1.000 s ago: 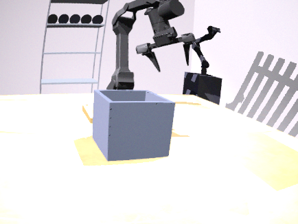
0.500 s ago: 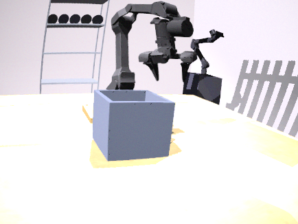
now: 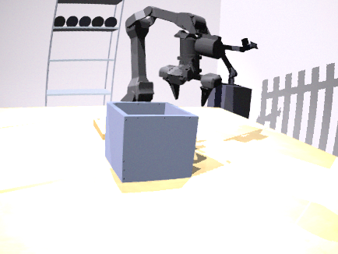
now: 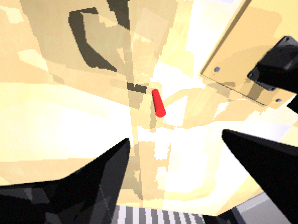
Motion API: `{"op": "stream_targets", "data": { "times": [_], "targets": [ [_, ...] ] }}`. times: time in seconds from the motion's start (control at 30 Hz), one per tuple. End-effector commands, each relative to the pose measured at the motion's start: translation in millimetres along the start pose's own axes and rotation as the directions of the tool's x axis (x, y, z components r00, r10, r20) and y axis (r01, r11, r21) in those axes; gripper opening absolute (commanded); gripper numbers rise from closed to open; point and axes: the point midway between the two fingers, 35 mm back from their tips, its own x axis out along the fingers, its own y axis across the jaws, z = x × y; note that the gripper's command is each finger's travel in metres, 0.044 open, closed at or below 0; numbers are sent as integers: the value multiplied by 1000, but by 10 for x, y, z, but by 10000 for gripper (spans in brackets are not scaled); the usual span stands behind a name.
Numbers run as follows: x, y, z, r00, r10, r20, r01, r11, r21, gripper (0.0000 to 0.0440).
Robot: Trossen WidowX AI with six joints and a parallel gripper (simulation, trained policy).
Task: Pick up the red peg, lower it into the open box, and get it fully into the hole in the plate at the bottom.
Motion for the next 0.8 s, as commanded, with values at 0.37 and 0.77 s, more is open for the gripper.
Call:
{"op": "stream_targets", "data": {
  "times": [0.37, 0.77],
  "targets": [
    [434, -58, 57, 999, -53, -4, 53, 991, 127, 440],
    [745, -58, 131, 998, -63, 5, 61, 981, 186, 432]
  ]
}}
